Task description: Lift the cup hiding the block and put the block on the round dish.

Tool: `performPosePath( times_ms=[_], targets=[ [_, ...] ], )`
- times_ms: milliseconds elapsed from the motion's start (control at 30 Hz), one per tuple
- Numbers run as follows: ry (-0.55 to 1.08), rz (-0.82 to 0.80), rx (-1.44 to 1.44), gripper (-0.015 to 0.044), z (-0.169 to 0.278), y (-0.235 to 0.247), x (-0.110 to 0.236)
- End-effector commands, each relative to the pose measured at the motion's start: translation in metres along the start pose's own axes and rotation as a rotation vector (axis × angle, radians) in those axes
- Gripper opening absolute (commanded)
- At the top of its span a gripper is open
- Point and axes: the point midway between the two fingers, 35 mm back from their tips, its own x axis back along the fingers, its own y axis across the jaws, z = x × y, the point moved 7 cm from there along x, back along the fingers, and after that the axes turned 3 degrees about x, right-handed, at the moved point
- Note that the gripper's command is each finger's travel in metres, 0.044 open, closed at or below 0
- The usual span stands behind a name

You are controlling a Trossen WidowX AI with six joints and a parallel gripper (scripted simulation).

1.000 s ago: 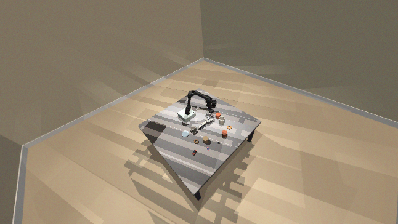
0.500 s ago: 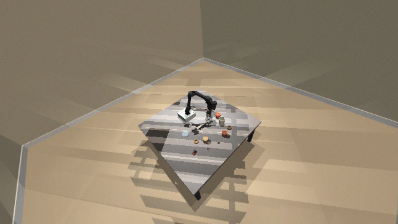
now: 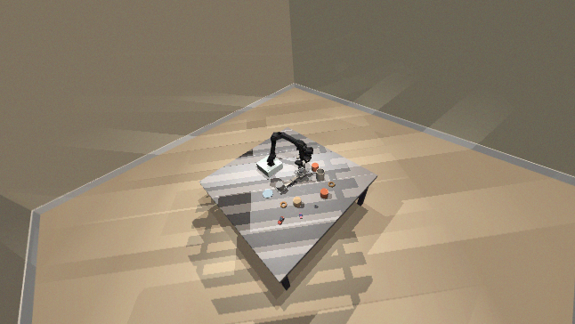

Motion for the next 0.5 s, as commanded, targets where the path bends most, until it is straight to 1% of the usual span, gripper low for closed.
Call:
performPosePath(
  times_ms=[0,467],
  targets=[
    [0.0,0.006,-0.142,0.026,-0.004,-0.005,0.002],
    [0.014,0.032,-0.601,0.026,-0.011,-0.022,0.007]
  ],
)
